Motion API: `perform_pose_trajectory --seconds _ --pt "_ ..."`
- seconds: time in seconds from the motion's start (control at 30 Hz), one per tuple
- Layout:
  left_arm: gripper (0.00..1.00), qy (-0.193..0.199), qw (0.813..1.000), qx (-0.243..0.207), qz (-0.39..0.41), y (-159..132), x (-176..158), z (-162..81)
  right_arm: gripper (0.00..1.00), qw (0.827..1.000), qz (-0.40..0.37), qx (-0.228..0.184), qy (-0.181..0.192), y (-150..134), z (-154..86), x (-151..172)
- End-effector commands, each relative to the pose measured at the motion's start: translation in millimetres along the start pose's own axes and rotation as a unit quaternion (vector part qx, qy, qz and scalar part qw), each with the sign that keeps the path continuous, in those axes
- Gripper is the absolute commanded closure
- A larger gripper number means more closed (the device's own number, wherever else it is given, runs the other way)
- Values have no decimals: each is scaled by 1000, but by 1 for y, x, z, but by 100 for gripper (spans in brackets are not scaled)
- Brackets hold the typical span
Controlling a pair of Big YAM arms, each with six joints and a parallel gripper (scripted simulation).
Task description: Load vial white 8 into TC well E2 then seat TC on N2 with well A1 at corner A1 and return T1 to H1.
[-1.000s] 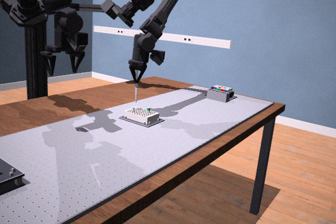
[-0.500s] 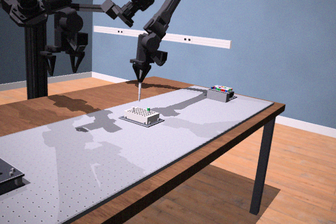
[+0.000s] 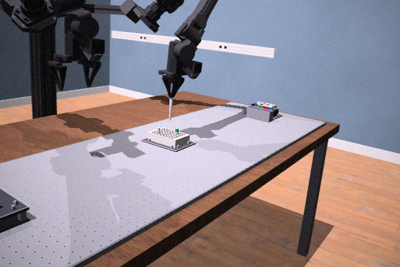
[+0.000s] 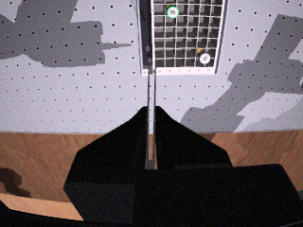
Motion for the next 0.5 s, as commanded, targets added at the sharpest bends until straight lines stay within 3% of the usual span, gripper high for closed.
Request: perform_pose_trajectory --seconds 0.0,0.47 --pt "93 2 1000 -7 -8 13 17 -2 0 1000 -5 -8 1 5 -2 0" --pt "93 7 1000 -5 -7 15 37 -2 0 1000 -5 -8 1 5 -2 0"
Point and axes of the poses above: on each arm, the point where the finger pads meet when closed, its own z axis out along the fingers, its own x axis across the jaws, y = z × x, the point moved 9 cm from there along -z, back along the fingers, and after that the axes turned 2 degrees about z, right-handed, at the moved point
